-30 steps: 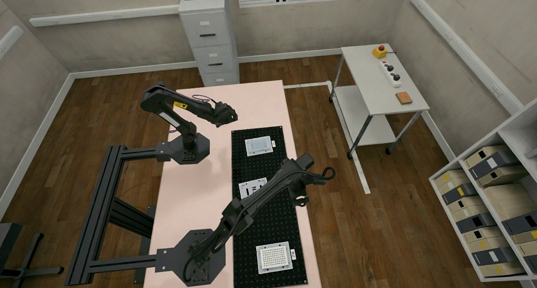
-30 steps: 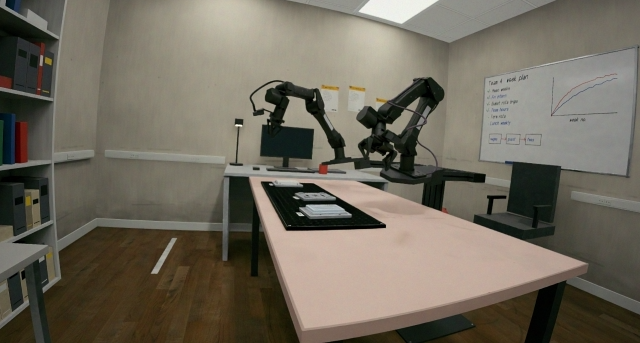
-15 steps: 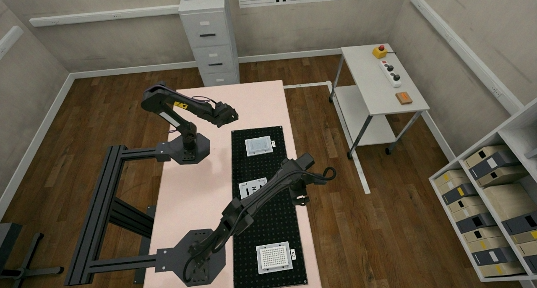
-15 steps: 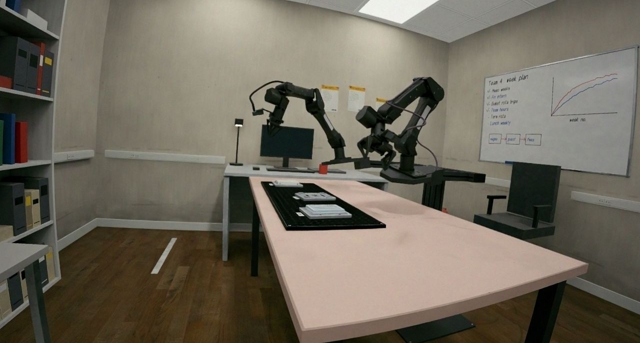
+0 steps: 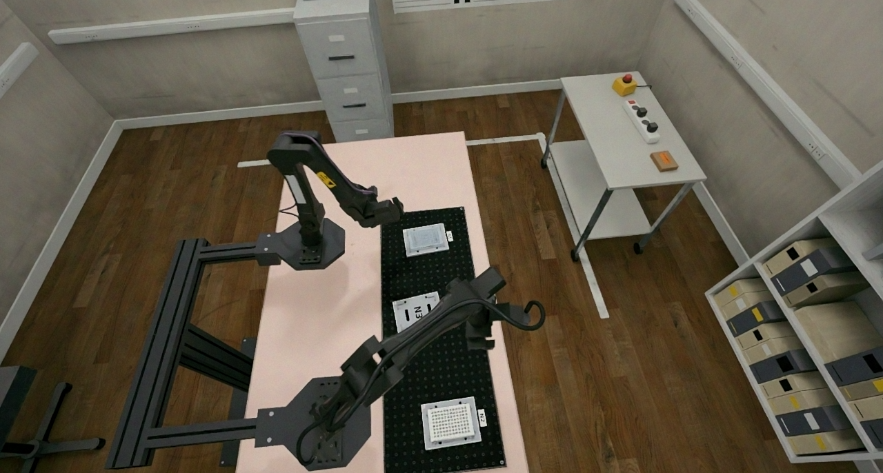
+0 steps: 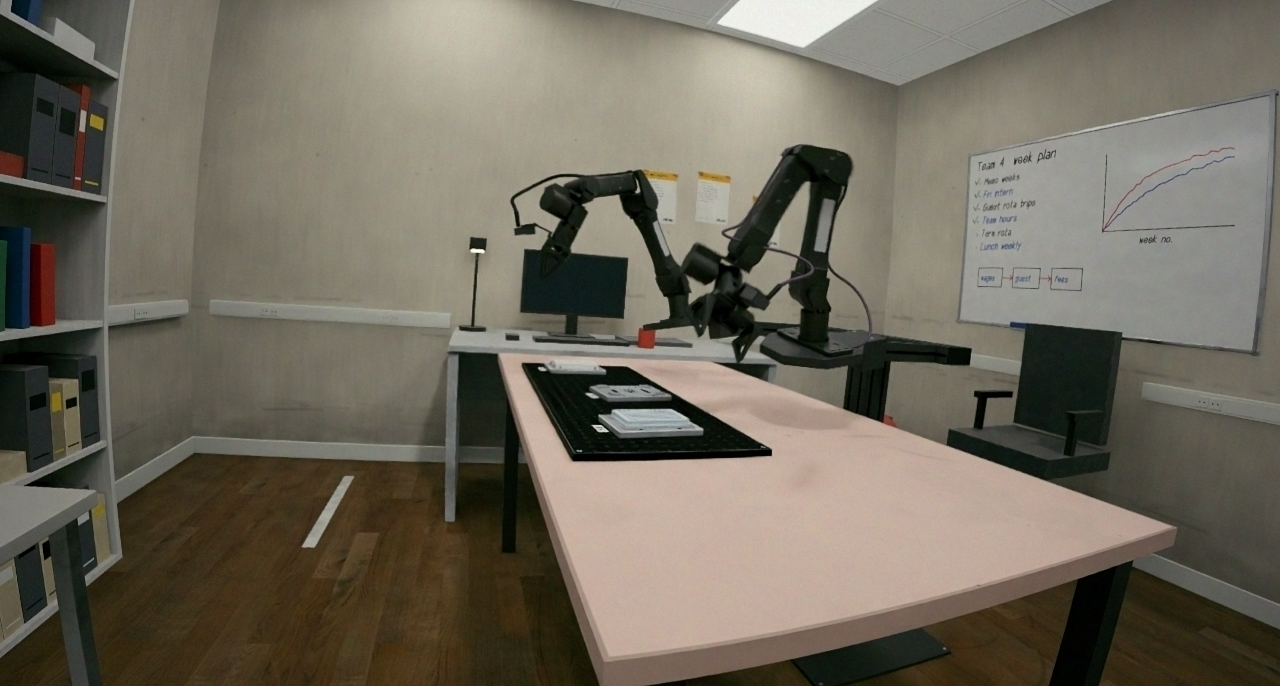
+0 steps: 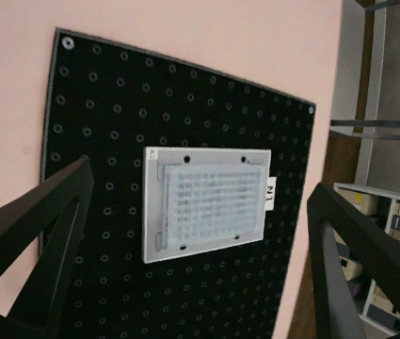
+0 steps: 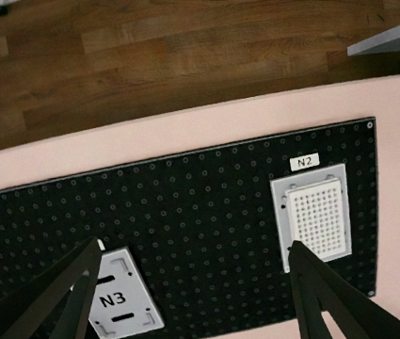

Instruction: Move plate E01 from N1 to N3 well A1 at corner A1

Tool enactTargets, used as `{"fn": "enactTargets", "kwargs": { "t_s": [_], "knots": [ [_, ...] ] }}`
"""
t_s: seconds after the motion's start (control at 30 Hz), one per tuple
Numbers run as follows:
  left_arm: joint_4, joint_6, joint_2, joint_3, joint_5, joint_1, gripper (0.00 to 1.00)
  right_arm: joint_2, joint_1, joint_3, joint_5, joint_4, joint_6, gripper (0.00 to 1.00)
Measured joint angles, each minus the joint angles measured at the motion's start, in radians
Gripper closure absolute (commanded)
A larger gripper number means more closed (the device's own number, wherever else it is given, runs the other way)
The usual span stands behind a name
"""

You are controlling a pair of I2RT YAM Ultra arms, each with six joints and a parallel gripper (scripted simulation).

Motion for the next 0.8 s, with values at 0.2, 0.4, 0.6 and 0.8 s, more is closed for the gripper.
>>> {"fn": "enactTargets", "kwargs": {
  "t_s": [0.2, 0.4, 0.6, 0.8],
  "knots": [
    [0.072, -0.094, 0.222, 0.067, -0.075, -0.074, 0.00, -0.143, -0.017, -0.274, 0.019, 0.198, 0.106, 0.00],
    [0.114, -0.162, 0.379, 0.137, -0.129, -0.119, 0.00, -0.261, -0.032, -0.539, 0.042, 0.374, 0.212, 0.00],
    [0.117, -0.209, 0.480, 0.196, -0.174, -0.143, 0.00, -0.360, -0.042, -0.796, 0.070, 0.589, 0.320, 0.00],
    [0.117, -0.247, 0.567, 0.249, -0.201, -0.166, 0.00, -0.455, -0.069, -1.088, 0.106, 0.801, 0.451, 0.00]
  ]
}}
